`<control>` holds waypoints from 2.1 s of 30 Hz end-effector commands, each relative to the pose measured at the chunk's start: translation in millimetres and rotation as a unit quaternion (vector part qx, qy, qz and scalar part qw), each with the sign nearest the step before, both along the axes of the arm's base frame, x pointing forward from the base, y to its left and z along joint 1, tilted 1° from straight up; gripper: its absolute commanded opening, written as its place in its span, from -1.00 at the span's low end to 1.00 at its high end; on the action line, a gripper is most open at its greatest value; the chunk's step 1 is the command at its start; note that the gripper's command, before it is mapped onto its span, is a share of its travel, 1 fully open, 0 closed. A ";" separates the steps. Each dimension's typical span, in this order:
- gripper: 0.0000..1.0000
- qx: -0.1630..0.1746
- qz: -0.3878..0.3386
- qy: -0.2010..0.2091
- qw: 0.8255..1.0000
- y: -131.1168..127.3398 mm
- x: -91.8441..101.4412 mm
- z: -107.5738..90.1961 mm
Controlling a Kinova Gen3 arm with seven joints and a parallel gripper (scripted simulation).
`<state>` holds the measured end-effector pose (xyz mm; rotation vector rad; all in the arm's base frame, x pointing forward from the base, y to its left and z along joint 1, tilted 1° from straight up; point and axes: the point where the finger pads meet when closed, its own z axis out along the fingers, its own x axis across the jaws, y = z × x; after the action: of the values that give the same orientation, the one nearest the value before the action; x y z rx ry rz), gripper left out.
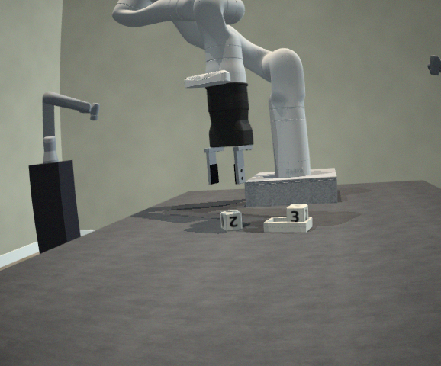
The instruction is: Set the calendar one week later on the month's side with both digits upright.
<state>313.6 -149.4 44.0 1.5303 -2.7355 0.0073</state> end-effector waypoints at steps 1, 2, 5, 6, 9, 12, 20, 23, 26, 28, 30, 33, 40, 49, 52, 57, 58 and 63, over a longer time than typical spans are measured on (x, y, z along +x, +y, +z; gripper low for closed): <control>1.00 -0.005 -0.034 -0.002 0.999 -0.6 1.6 2.9; 1.00 -0.005 -0.052 -0.002 0.999 -0.6 1.4 3.2; 1.00 -0.005 -0.103 -0.003 0.995 -0.7 0.8 4.1; 1.00 -0.005 -0.120 -0.004 0.993 -0.7 0.6 4.4; 1.00 -0.005 -0.136 -0.004 0.991 -0.6 0.4 4.7; 1.00 -0.005 -0.182 -0.005 0.983 -0.5 -0.3 5.6; 1.00 -0.005 -0.277 -0.007 0.961 0.4 -2.0 7.4; 1.00 -0.004 -0.301 -0.008 0.954 0.7 -2.5 7.9; 1.00 -0.004 -0.308 -0.008 0.951 0.8 -2.7 8.1; 1.00 -0.004 -0.319 -0.009 0.948 1.0 -2.9 8.3; 1.00 -0.004 -0.328 -0.009 0.944 1.1 -3.1 8.5; 1.00 -0.004 -0.338 -0.009 0.941 1.3 -3.3 8.7; 1.00 -0.004 -0.344 -0.009 0.939 1.4 -3.4 8.8; 0.80 -0.004 -0.344 -0.009 0.939 1.4 -3.4 8.8; 0.80 -0.004 -0.344 -0.009 0.939 1.4 -3.4 8.8; 0.80 -0.004 -0.344 -0.009 0.939 1.4 -3.4 8.8; 0.80 -0.004 -0.344 -0.009 0.939 1.4 -3.4 8.8; 0.80 -0.004 -0.344 -0.009 0.939 1.4 -3.4 8.8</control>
<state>309.8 -147.9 52.4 0.4979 -3.1048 0.0275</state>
